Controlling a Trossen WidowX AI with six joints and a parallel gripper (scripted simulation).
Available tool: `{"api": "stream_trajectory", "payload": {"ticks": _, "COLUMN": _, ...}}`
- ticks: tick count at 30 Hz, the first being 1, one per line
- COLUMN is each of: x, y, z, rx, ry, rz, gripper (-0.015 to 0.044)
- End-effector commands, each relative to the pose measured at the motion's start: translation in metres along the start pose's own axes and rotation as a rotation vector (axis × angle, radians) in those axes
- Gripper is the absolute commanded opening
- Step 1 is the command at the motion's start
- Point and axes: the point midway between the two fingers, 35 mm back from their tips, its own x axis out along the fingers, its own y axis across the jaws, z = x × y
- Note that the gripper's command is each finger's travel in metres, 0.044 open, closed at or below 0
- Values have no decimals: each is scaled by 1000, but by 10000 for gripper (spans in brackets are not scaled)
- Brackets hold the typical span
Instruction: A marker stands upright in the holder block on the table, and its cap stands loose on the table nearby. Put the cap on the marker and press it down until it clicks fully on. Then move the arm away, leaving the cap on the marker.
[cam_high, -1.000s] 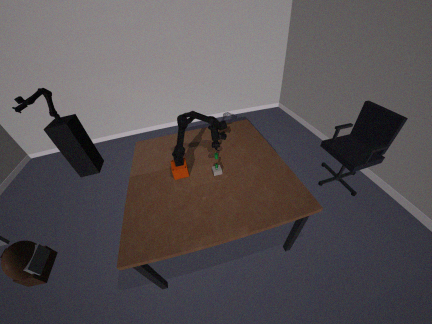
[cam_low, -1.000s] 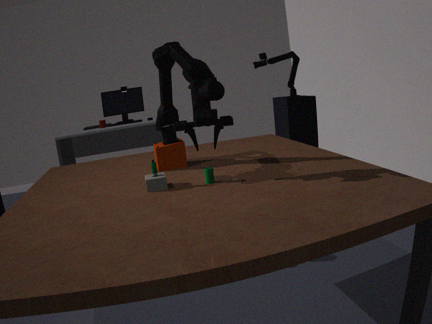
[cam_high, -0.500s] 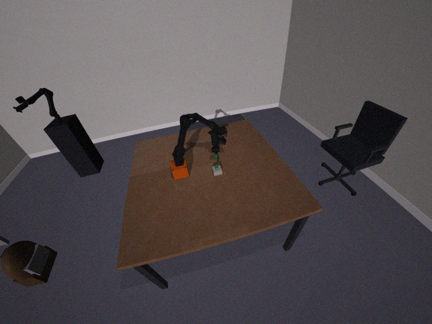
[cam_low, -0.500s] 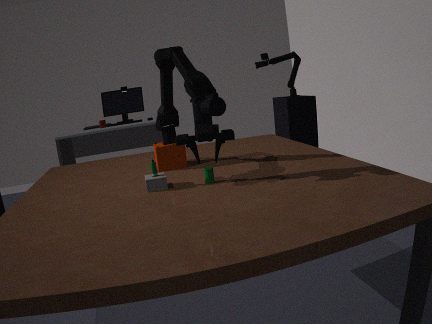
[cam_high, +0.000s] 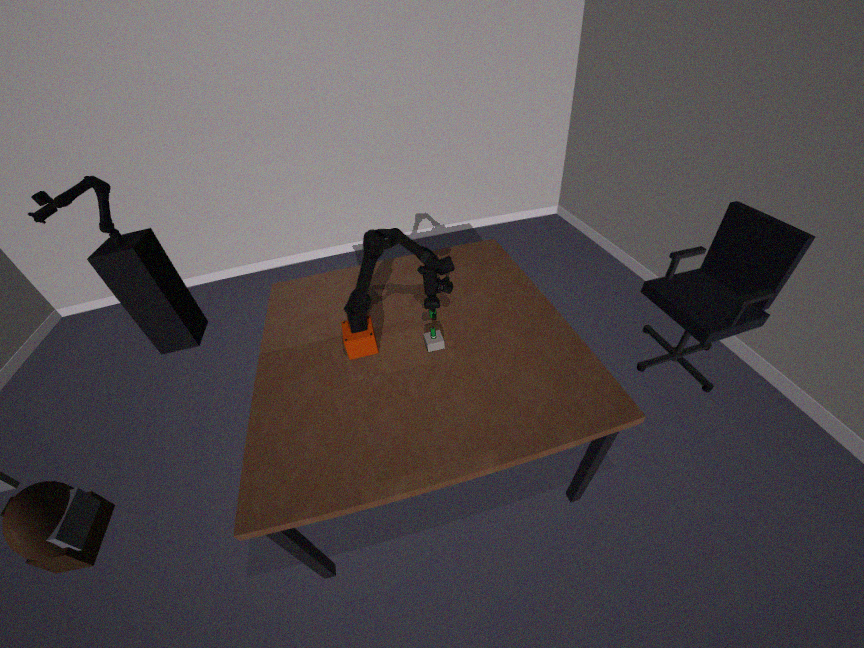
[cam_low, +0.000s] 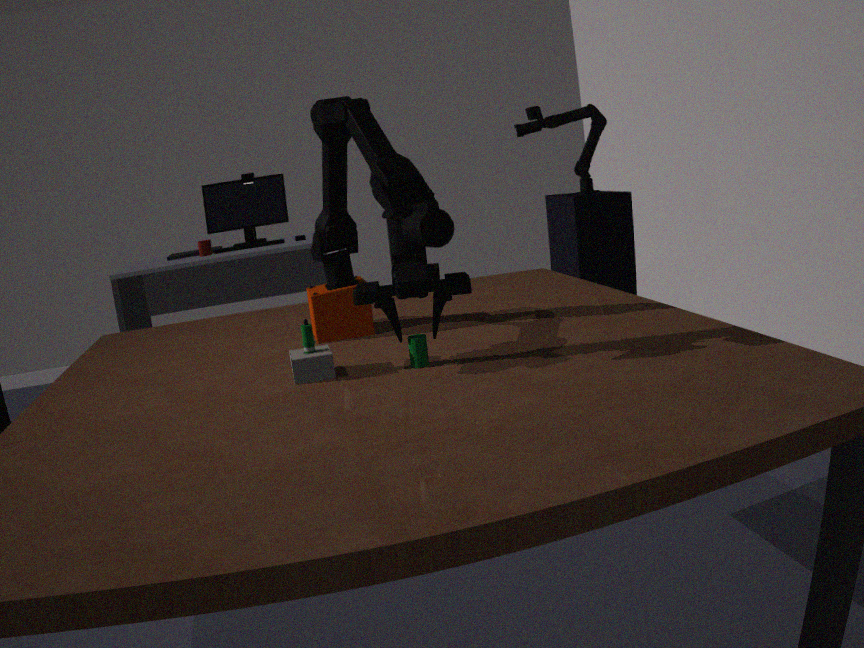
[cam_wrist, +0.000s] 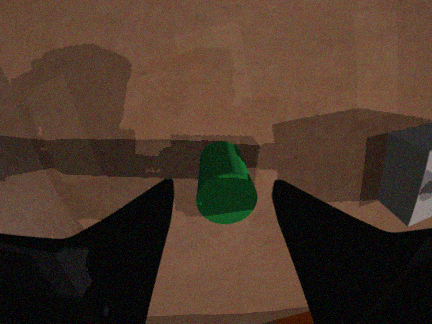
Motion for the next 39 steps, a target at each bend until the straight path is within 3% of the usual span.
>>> {"api": "stream_trajectory", "payload": {"ticks": 1, "x": 9, "y": -1, "z": -3, "rx": 1, "ry": 11, "rz": -3, "gripper": 255}}
{"api": "stream_trajectory", "payload": {"ticks": 17, "x": 31, "y": -2, "z": -5, "rx": 1, "ry": 11, "rz": -3, "gripper": 255}}
{"api": "stream_trajectory", "payload": {"ticks": 21, "x": 31, "y": -1, "z": -5, "rx": 1, "ry": 11, "rz": -3, "gripper": 150}}
{"api": "stream_trajectory", "payload": {"ticks": 30, "x": 31, "y": -1, "z": -5, "rx": 1, "ry": 11, "rz": -3, "gripper": 90}}
{"api": "stream_trajectory", "payload": {"ticks": 34, "x": 24, "y": -1, "z": -4, "rx": 1, "ry": 11, "rz": -3, "gripper": 0}}
{"api": "stream_trajectory", "payload": {"ticks": 39, "x": 8, "y": 0, "z": -3, "rx": 1, "ry": 11, "rz": -3, "gripper": 0}}
